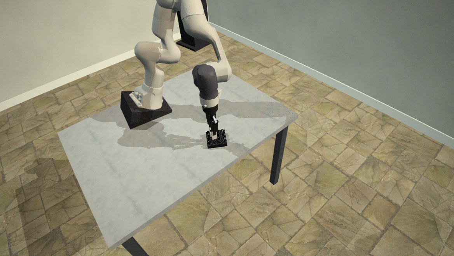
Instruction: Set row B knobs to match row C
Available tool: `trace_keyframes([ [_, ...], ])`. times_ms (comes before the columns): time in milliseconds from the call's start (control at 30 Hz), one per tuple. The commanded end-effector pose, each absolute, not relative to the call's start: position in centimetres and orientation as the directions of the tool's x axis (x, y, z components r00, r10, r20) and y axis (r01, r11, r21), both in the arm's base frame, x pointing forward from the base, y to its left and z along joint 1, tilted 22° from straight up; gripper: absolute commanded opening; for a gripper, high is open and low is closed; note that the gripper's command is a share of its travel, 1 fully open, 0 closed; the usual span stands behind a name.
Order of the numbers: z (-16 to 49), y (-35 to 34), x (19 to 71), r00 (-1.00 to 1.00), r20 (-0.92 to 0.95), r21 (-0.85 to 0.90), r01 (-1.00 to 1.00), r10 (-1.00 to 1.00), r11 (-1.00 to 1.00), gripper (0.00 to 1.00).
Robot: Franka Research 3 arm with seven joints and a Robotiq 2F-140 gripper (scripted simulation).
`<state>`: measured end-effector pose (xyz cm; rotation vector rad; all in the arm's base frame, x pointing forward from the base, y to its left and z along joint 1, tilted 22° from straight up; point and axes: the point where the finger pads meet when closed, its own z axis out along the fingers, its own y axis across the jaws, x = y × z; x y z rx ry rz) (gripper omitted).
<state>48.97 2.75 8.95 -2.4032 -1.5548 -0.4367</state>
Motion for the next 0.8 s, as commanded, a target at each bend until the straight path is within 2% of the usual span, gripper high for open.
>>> trace_keyframes([
  [0, 8.69, 3.01, 49.02, 0.383, 0.379, -0.04, 0.916, 0.842, -0.399, 0.12],
  [767, 7.78, 3.37, 49.13, 0.383, 0.379, -0.04, 0.916, 0.842, -0.399, 0.12],
])
